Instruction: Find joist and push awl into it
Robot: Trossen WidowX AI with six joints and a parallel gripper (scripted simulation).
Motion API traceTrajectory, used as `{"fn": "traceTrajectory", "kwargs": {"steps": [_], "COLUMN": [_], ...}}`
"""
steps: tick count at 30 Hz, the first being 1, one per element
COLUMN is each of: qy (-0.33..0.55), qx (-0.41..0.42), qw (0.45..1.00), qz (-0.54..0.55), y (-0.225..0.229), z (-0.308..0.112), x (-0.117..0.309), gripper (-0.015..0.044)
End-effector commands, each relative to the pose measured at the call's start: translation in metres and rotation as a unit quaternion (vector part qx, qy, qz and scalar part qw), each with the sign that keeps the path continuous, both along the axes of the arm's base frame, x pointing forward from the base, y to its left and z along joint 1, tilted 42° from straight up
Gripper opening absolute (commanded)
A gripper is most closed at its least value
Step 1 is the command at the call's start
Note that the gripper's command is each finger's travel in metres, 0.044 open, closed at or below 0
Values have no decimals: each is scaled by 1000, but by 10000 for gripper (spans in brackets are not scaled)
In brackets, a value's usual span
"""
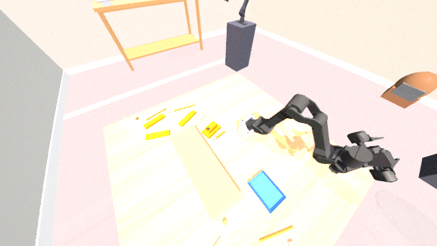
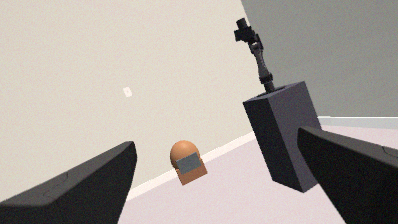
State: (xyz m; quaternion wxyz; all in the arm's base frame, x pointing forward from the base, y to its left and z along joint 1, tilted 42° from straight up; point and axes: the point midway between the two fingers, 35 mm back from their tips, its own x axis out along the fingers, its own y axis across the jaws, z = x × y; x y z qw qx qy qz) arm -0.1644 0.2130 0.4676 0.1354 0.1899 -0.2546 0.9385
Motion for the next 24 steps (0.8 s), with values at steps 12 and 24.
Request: {"fn": "traceTrajectory", "kwargs": {"steps": [12, 24], "qy": [3, 31], "qx": [-90, -211], "qw": [977, 884], "qz": [-191, -416], "y": [99, 158], "z": [-37, -102], "x": [84, 241], "gripper": [440, 440]}}
